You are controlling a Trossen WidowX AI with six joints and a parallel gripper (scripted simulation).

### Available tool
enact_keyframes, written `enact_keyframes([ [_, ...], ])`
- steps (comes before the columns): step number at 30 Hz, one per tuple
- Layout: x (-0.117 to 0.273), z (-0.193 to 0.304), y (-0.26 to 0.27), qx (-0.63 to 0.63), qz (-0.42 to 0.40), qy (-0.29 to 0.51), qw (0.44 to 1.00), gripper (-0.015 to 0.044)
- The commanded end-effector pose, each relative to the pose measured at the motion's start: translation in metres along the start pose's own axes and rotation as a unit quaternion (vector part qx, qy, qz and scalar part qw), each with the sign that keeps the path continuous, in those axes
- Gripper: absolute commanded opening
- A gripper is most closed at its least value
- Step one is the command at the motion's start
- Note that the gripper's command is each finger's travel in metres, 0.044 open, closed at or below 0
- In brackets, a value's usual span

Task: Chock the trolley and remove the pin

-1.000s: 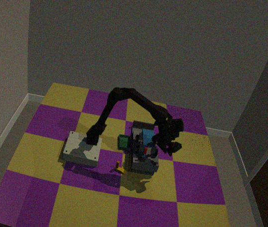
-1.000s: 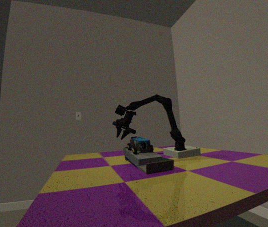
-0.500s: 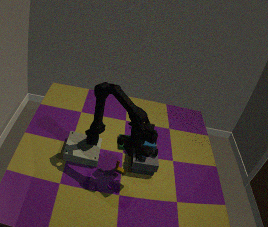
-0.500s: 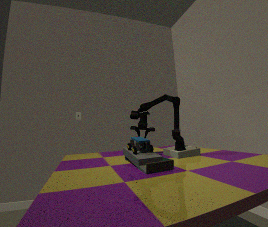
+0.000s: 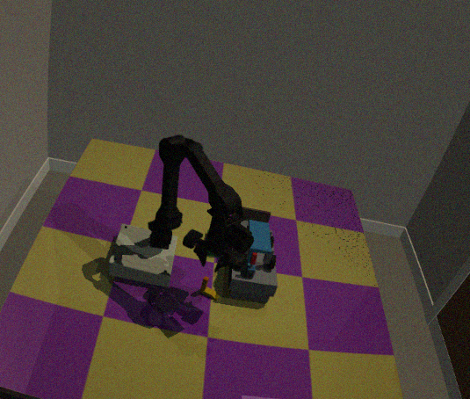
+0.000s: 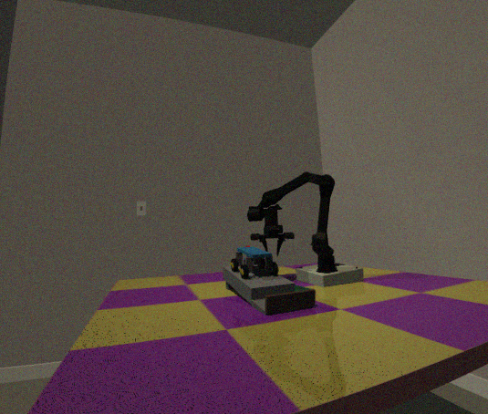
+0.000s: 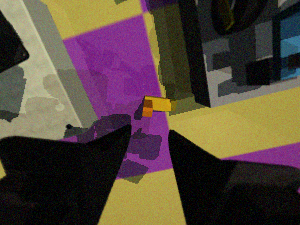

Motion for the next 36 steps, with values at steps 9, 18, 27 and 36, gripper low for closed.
enact_keyframes([
  [9, -0.035, -0.002, 0.003, 0.002, -0.004, -0.005, 1.000, 0.0190],
  [18, -0.045, -0.002, 0.003, 0.002, -0.004, -0.005, 1.000, 0.0190],
  [27, -0.060, -0.002, 0.003, 0.002, -0.004, -0.005, 1.000, 0.0190],
  [36, -0.066, -0.002, 0.003, 0.002, -0.004, -0.005, 1.000, 0.0190],
])
Point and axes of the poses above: the point midway between the two fingers, 35 mm back from their tips, its own x axis back along the fingers, its own y axis across the jaws, z = x × y, the point moved 7 cm from there along x, back along the fingers, and after that the axes turned 8 degrees about x, right-handed, at the moved point
